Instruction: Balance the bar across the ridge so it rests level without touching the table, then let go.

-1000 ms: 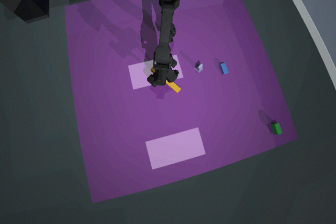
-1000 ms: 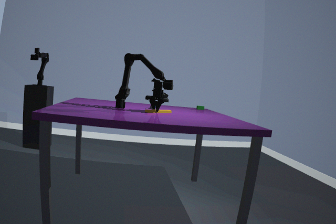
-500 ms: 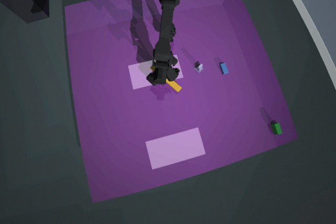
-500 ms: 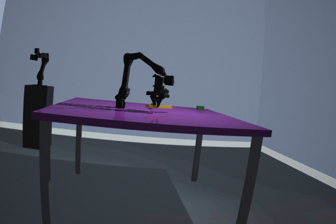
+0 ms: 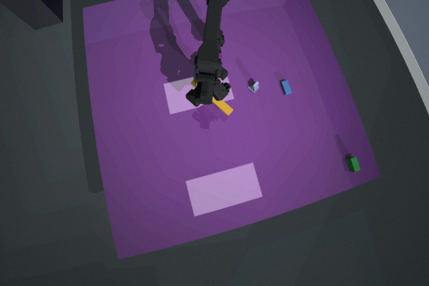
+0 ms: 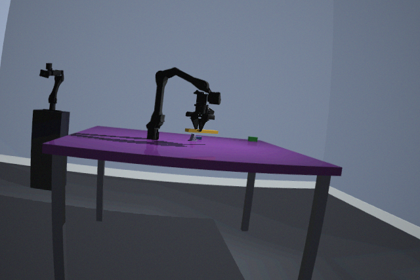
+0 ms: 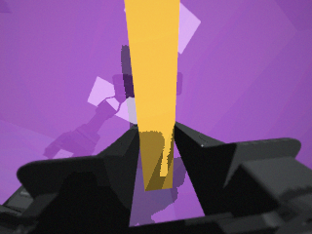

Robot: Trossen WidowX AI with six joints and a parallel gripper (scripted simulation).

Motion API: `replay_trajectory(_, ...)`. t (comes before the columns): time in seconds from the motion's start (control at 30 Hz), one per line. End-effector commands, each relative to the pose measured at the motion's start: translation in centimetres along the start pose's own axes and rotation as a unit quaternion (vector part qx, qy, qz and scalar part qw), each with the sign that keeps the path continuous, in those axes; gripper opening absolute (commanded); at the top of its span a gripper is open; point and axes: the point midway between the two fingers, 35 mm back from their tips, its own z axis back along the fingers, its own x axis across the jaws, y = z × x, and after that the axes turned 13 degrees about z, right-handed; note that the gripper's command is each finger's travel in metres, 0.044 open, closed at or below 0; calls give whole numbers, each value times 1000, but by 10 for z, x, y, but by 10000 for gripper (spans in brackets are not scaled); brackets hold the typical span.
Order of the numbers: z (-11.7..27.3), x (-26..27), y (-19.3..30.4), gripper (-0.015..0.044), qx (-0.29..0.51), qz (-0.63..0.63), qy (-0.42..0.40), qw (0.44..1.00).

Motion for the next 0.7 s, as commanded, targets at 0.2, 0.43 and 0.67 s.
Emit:
replay_trajectory(0.2, 23, 2, 1, 0, 0, -2, 5, 1000)
replay_trajectory(0.43, 24, 13, -22, 0, -1, -3, 5, 1000)
replay_trajectory(0.67, 24, 28, -45, 0, -2, -5, 4, 1000)
